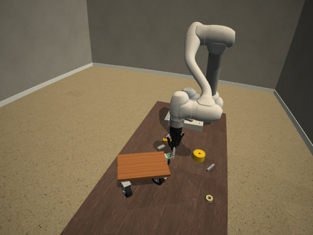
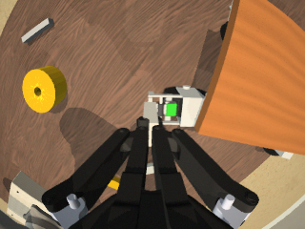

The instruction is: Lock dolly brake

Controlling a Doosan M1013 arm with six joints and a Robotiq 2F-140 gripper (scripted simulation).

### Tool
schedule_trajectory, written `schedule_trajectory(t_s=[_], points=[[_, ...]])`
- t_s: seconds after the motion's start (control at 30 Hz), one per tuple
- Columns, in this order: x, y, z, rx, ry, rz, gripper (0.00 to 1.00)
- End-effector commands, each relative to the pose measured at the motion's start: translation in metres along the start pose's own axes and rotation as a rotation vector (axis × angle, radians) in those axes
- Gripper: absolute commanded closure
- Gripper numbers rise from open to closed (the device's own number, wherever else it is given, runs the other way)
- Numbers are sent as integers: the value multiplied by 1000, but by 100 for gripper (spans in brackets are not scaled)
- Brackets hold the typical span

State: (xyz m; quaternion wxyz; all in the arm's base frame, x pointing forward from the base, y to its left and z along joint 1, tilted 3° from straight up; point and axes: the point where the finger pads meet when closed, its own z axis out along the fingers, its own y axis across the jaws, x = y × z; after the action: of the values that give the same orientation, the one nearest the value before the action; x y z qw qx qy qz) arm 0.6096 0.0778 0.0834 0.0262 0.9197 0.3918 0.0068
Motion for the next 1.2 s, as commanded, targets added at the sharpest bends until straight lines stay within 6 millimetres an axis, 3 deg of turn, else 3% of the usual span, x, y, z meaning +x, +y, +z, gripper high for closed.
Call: schedule_trajectory(t_s=[0.0, 1.17], points=[[0, 0, 0, 0, 0, 0, 100], [0, 0, 7, 0, 0, 0, 100]])
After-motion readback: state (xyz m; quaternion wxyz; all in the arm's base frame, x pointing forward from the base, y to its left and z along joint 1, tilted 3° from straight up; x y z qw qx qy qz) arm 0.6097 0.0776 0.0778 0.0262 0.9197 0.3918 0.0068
